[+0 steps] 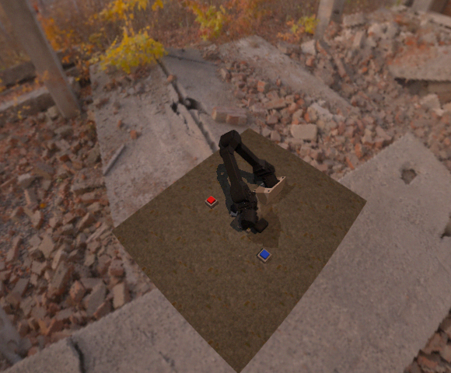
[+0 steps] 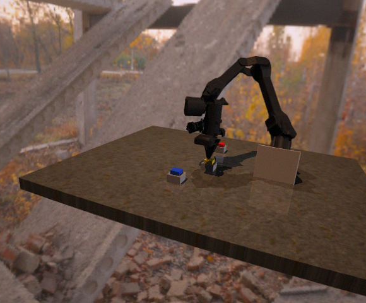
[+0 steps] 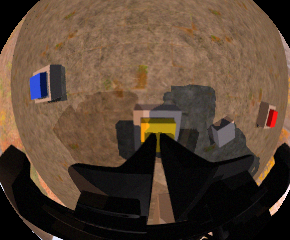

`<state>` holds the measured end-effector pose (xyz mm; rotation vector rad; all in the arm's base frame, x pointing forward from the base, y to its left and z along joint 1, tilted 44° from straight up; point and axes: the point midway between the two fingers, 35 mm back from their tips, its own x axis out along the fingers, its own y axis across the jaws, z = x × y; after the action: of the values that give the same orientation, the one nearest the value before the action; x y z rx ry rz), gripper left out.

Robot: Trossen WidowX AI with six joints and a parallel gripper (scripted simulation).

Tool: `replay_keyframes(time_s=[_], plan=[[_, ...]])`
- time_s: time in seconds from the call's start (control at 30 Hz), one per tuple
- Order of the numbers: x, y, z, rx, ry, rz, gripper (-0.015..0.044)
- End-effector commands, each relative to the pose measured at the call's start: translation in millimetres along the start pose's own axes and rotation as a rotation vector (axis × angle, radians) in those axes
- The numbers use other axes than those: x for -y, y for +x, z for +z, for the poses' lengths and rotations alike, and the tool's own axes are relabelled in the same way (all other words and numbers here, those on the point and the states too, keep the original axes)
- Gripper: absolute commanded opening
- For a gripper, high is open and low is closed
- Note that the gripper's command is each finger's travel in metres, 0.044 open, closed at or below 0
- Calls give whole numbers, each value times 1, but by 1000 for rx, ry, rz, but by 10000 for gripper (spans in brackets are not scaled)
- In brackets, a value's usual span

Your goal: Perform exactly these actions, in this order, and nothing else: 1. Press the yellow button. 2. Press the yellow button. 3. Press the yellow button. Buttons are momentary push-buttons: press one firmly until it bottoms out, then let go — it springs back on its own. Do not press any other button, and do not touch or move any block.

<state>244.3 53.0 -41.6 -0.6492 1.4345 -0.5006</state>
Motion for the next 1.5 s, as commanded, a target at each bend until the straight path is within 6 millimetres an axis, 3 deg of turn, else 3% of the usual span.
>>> replay_keyframes(time_s=[0.0, 0.73, 0.9, 1.47], plan=[[1, 8, -3, -7, -9, -10, 20], [1, 13, -3, -7, -9, -10, 20], [0, -22, -3, -7, -9, -9, 20], [1, -1, -3, -7, -9, -9, 20]])
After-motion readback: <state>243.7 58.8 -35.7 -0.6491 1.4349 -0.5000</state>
